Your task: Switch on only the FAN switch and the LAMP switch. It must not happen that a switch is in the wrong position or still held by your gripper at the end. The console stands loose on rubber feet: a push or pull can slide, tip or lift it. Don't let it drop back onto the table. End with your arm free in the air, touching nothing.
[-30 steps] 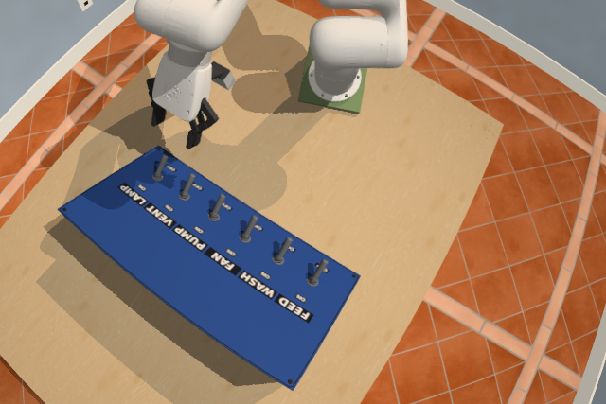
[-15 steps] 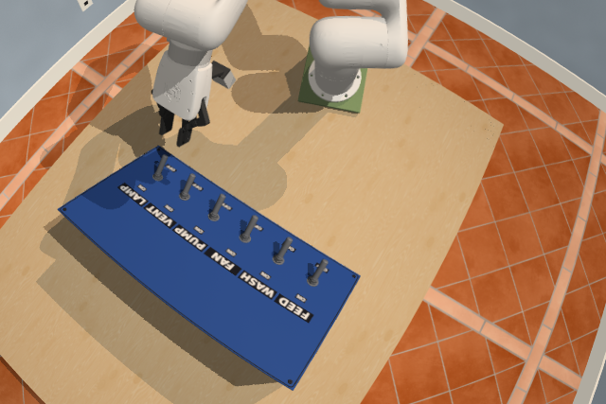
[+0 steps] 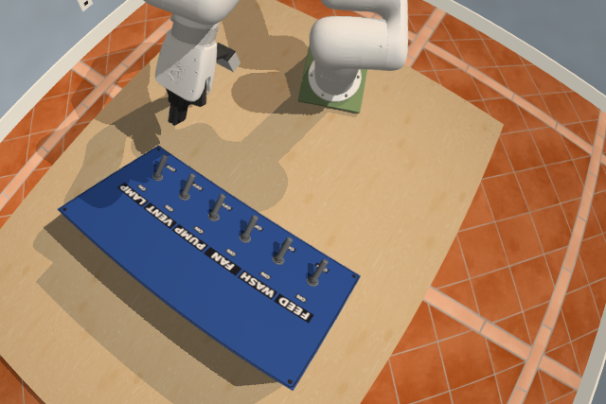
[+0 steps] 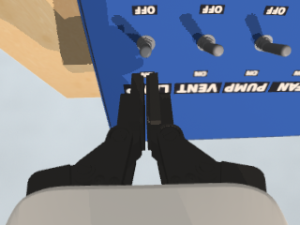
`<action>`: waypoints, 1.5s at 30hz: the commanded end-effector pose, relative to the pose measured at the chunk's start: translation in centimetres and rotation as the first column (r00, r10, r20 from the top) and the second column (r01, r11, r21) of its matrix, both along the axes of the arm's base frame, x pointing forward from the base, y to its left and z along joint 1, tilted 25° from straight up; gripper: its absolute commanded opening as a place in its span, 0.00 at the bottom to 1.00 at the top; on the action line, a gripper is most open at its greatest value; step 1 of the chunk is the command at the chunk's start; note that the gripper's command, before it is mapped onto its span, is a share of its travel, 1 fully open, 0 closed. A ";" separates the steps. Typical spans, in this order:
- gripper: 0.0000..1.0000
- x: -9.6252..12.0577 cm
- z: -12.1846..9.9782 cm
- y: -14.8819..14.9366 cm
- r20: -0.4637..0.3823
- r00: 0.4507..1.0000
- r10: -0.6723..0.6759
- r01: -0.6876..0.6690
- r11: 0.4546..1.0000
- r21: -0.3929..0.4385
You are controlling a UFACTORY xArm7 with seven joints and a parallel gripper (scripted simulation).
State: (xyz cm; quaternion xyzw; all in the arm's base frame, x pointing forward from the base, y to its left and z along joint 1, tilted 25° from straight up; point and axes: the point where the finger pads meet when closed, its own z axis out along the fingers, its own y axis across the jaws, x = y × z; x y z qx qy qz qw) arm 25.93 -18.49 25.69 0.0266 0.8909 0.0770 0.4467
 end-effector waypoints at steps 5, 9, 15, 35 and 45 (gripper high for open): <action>0.00 -1.8 1.4 -0.3 0.001 1.000 -0.001 0.001 1.000 -0.001; 0.00 -2.3 1.8 -0.4 0.001 1.000 -0.001 0.001 1.000 -0.001; 0.00 -2.6 1.5 -0.3 0.001 1.000 -0.001 0.001 1.000 -0.001; 0.00 -3.4 0.4 -0.1 0.002 1.000 0.000 0.000 1.000 -0.002; 0.00 -3.4 0.4 -0.1 0.002 1.000 0.000 0.000 1.000 -0.002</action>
